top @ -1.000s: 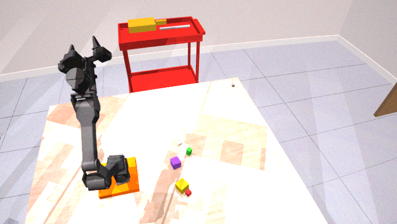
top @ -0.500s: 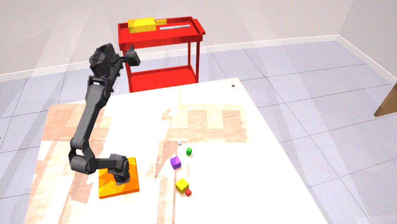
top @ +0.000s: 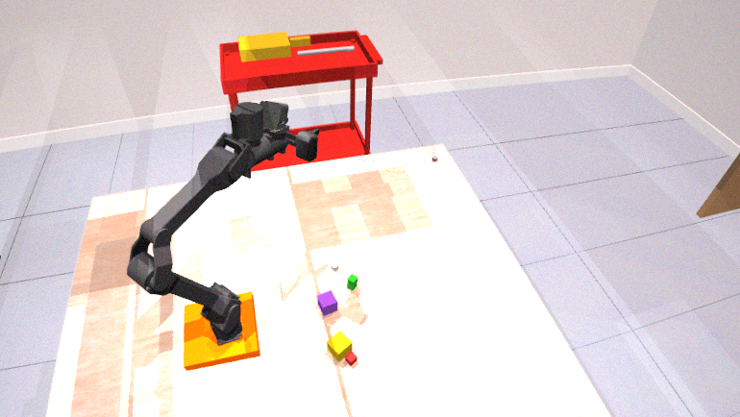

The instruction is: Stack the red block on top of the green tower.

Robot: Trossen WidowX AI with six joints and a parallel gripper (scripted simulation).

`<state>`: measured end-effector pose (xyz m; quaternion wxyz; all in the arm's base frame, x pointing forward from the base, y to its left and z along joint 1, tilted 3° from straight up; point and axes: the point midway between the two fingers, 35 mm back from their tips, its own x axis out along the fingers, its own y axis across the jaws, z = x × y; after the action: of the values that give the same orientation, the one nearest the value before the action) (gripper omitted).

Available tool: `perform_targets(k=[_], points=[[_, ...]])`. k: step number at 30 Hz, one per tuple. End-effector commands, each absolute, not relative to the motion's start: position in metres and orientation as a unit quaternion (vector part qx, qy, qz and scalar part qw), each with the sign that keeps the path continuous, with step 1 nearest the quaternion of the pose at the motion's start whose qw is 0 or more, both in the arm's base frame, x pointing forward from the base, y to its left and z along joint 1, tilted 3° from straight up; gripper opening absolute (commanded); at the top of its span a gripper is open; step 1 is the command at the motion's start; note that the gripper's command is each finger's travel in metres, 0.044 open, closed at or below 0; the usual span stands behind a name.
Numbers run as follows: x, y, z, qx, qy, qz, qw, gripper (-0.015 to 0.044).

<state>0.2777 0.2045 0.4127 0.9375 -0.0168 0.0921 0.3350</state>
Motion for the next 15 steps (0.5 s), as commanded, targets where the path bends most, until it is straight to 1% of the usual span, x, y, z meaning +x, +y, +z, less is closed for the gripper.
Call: perform_targets(k=[1,8,15], points=[[0.305,0.185,0.385,-0.004,0.145,0.285,0.948,0.044],[0.348,0.133,0.329,0.006,0.242,0.185,0.952,0.044],[0.374,0.075,0.273,0.062,0.343,0.077,0.934,0.044]])
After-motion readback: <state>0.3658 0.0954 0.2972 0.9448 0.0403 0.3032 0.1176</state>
